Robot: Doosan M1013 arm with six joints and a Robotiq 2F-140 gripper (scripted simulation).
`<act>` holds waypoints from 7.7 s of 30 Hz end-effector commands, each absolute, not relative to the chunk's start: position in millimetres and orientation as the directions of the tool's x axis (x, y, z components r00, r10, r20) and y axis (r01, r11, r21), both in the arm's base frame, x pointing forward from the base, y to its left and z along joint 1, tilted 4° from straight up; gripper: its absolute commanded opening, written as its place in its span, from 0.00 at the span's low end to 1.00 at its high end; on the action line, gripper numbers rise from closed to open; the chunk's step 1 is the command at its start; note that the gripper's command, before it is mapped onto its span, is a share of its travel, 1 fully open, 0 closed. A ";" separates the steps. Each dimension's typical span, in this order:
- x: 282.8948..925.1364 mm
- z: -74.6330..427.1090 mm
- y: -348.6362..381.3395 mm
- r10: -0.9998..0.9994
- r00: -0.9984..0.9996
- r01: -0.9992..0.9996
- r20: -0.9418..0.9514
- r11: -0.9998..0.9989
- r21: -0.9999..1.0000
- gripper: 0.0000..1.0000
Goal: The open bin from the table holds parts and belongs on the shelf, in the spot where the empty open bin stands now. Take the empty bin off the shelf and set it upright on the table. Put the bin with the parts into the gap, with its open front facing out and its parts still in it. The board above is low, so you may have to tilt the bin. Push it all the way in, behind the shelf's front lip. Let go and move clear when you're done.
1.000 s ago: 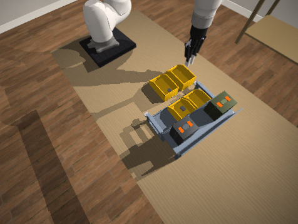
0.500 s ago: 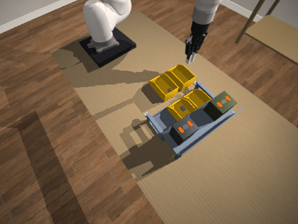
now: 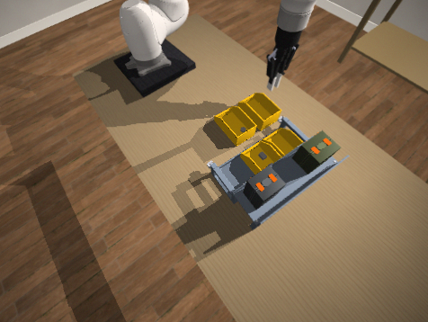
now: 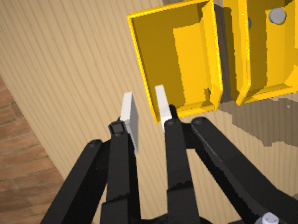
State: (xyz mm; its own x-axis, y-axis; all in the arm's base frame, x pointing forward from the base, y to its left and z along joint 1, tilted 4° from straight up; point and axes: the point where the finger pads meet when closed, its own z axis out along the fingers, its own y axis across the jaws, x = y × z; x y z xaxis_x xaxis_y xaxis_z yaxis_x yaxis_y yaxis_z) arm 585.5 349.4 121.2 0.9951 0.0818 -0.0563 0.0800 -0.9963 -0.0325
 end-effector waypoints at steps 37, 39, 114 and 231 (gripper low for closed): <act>593.9 126.0 294.8 0.082 0.995 0.080 -0.056 -0.996 -0.033 0.10; 596.2 127.3 266.6 0.082 0.995 0.080 -0.056 -0.996 -0.033 0.10; 595.6 103.9 214.2 0.081 0.995 0.080 -0.056 -0.996 -0.033 0.24; 590.6 17.9 216.7 0.081 0.995 0.080 -0.056 -0.996 -0.033 0.24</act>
